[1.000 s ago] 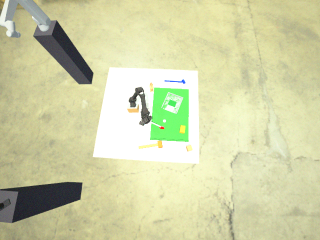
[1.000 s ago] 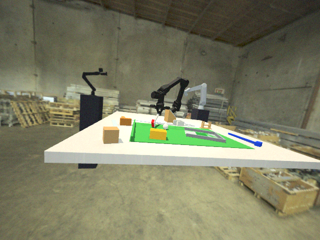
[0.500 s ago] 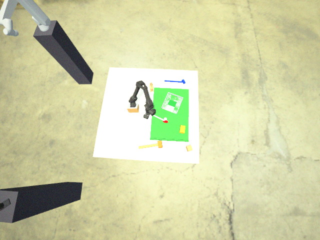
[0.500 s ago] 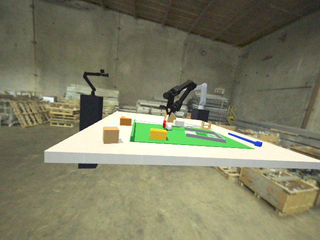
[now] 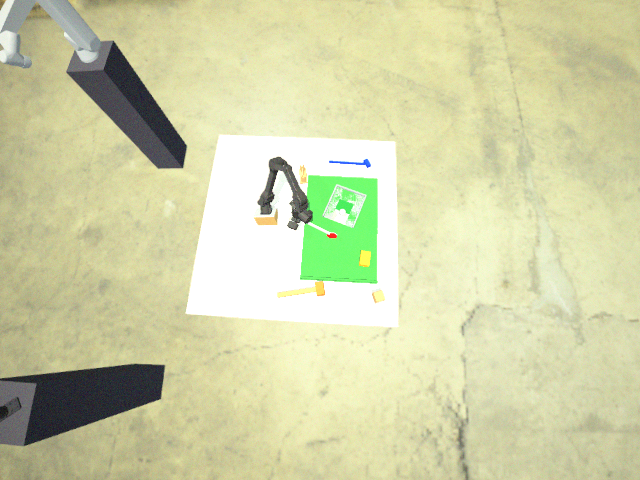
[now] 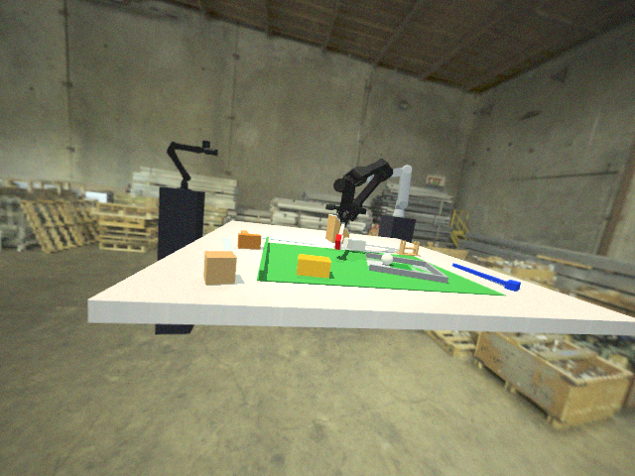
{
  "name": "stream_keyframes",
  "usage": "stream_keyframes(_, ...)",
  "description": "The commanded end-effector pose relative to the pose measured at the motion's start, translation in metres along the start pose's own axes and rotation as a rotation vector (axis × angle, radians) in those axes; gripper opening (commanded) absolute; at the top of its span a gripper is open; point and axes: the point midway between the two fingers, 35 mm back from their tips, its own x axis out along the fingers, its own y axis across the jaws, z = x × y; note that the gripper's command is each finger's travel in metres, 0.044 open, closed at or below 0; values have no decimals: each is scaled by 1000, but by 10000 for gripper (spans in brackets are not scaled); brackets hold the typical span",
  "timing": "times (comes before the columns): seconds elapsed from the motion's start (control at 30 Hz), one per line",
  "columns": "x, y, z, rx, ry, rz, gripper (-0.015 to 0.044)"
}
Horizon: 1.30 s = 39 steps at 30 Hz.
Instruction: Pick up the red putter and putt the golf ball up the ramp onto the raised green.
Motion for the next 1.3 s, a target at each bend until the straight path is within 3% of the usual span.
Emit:
stream_keyframes(0.0, -24, 1, 1, -8, -13, -5, 0)
stream_keyframes(1.27, -21, 0, 1, -2, -13, -2, 0)
